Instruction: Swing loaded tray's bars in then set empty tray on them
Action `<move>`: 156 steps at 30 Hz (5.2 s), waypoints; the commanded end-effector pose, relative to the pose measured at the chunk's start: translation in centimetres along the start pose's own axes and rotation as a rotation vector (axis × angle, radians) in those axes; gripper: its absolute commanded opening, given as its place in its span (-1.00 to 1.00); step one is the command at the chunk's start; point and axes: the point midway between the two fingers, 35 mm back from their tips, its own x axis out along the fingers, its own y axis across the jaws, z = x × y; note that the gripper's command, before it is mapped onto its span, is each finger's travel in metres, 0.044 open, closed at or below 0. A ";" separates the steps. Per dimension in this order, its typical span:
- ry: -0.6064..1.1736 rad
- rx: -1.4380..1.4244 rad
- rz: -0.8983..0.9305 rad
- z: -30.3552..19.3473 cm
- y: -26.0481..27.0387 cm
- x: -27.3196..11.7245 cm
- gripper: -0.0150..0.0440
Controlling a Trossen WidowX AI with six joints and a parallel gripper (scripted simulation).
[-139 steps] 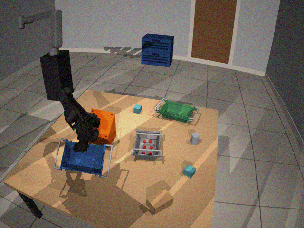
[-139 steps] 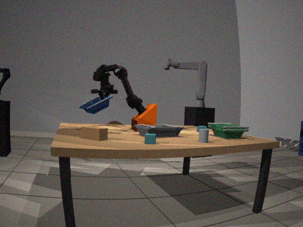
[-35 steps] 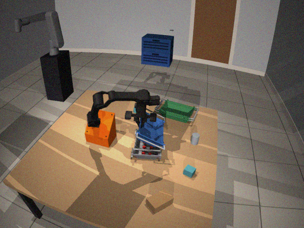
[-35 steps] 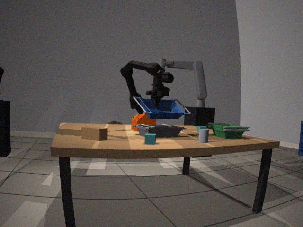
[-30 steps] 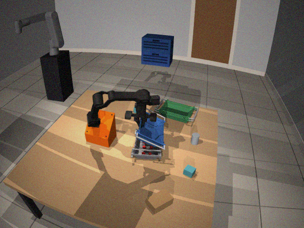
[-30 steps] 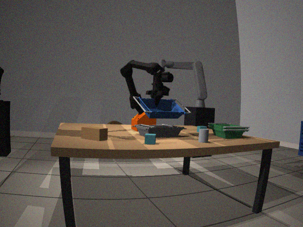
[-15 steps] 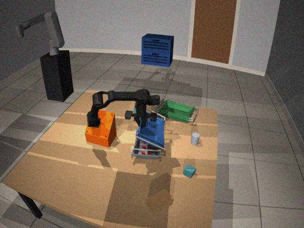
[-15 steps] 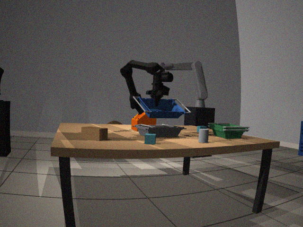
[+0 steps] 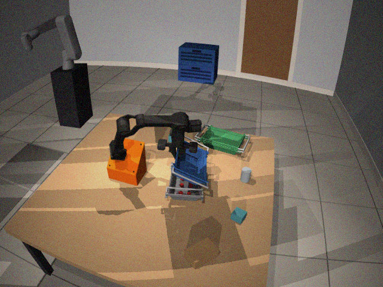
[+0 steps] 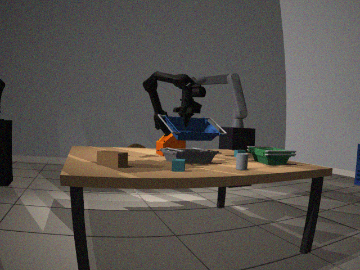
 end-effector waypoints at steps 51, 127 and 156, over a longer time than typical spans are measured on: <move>0.003 0.001 -0.027 -0.1 0.1 5.3 -0.49; 0.004 0.000 -0.026 0.0 1.4 7.3 -0.49; 0.004 0.000 -0.026 0.0 1.8 8.0 -0.49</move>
